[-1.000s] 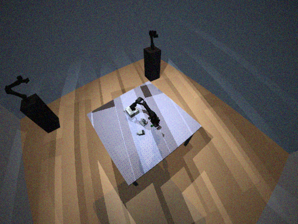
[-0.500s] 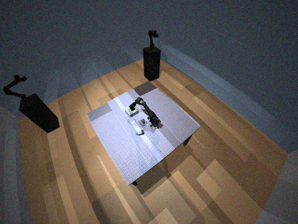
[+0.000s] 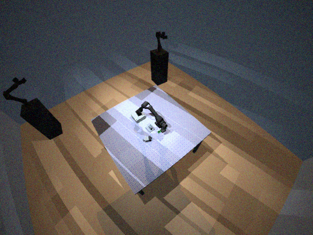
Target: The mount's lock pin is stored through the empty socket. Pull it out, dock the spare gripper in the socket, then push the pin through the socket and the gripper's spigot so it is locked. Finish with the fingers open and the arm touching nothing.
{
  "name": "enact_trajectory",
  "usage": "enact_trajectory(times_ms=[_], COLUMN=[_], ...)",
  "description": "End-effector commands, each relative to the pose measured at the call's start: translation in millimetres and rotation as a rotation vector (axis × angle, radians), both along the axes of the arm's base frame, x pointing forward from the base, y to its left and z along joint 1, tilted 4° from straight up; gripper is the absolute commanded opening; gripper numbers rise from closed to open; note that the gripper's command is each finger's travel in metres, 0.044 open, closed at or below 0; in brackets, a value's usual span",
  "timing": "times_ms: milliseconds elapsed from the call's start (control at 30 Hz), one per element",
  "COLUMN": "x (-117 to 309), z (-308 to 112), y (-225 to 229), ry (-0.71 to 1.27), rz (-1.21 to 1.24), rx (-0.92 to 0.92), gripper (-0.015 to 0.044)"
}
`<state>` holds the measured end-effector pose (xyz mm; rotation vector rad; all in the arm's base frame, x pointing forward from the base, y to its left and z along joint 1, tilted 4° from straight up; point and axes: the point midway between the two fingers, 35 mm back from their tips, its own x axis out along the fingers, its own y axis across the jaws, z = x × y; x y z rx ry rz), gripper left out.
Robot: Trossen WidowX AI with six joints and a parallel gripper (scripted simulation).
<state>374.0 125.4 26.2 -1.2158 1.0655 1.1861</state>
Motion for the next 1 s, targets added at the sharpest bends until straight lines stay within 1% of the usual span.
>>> enact_trajectory(times_ms=[0,800,833,967], x=[-1.0,-9.8,-9.1,-9.2], z=[10.4,78.1,70.4,81.5], y=[0.2,0.6,0.4,0.9], ry=[0.000,0.010,0.011,0.010], rz=[0.000,0.008,0.008,0.008], rx=[0.000,-0.003,-0.003,-0.003], gripper=[0.0440,0.0440,0.0440,0.0440])
